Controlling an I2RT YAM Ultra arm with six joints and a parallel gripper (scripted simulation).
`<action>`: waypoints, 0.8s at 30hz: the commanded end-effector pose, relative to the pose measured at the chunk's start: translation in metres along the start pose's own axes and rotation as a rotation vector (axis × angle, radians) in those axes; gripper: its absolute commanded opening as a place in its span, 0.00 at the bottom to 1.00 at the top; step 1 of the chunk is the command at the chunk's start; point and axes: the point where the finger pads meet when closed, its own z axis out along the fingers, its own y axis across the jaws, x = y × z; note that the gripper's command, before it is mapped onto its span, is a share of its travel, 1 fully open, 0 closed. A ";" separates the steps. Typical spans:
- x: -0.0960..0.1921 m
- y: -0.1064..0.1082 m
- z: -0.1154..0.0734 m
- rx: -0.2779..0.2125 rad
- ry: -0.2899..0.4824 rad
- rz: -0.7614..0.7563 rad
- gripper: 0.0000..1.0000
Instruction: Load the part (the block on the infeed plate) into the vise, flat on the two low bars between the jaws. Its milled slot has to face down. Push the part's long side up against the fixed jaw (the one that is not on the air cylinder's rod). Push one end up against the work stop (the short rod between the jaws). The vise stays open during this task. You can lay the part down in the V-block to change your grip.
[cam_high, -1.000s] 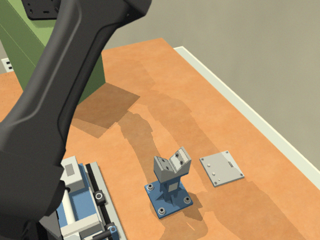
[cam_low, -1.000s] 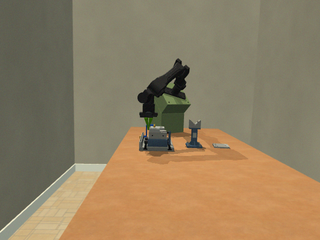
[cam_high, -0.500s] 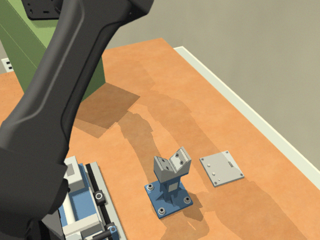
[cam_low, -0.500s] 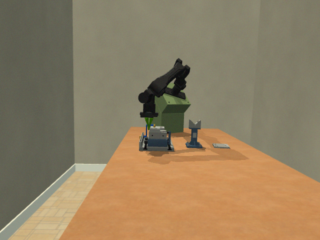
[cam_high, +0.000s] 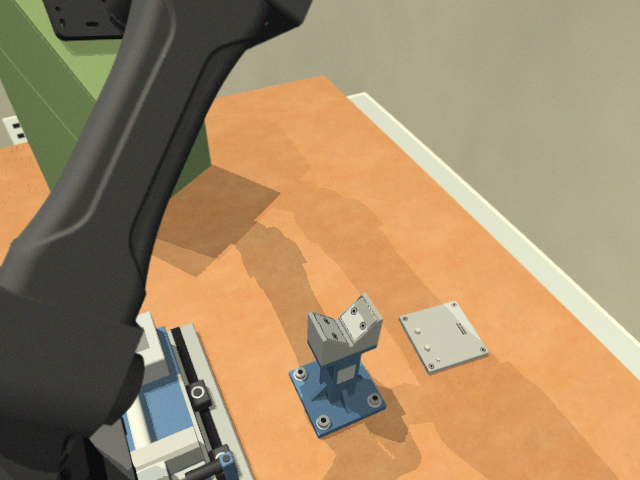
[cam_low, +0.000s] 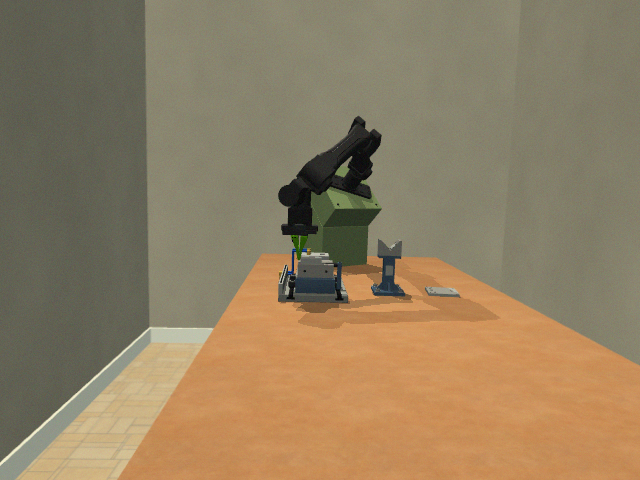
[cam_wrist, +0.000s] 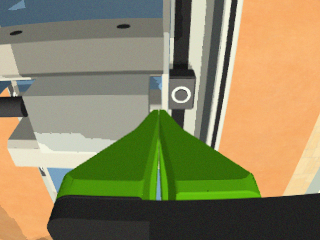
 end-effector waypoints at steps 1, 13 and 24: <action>-0.006 0.007 -0.009 -0.009 -0.022 -0.002 0.00; -0.009 0.010 -0.011 -0.007 -0.027 -0.006 0.00; -0.009 0.012 -0.011 -0.006 -0.027 -0.005 0.00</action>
